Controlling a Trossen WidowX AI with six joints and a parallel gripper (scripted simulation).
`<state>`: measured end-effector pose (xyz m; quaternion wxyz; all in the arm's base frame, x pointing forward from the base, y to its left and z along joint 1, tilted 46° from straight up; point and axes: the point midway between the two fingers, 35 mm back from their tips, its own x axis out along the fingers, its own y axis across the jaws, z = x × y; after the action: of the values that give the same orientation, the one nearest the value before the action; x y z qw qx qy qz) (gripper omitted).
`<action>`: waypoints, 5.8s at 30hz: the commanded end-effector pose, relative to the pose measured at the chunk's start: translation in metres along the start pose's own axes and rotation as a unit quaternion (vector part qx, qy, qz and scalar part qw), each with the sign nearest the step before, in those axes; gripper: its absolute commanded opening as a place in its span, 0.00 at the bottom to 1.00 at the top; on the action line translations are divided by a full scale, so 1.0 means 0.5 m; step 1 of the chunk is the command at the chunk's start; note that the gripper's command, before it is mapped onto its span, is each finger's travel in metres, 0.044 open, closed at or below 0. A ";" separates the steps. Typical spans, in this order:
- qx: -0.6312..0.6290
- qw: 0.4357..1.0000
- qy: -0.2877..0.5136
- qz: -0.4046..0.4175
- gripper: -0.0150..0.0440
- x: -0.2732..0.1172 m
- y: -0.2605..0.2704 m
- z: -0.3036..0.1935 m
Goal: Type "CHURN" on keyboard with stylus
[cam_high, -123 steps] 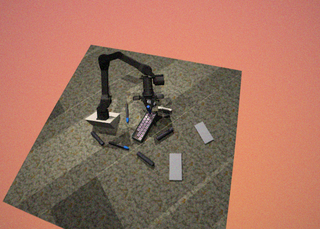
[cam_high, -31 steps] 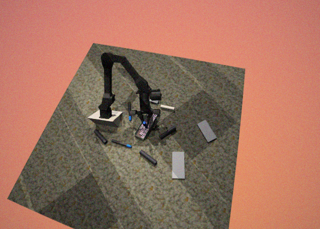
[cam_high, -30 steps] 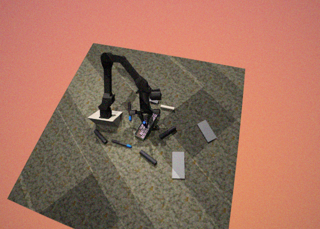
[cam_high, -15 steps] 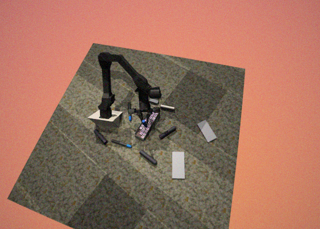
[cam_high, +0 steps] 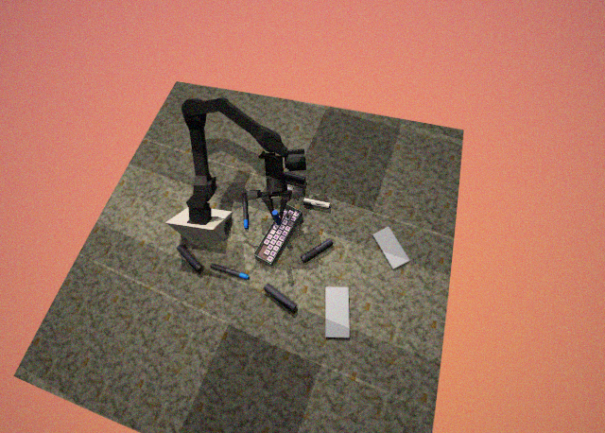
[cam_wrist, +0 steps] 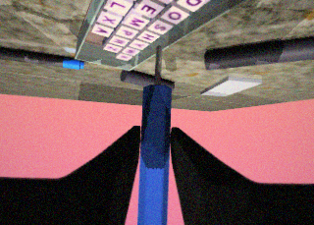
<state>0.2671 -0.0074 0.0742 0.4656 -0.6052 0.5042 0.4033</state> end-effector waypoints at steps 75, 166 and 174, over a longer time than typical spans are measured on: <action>0.002 1.000 0.003 0.001 0.39 -0.008 -0.002 0.009; 0.002 1.000 0.004 0.002 0.39 0.137 0.078 -0.018; 0.002 1.000 0.004 0.002 0.39 0.141 0.078 -0.011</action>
<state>0.2414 -0.0320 0.0039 0.4655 -0.6052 0.5053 0.4022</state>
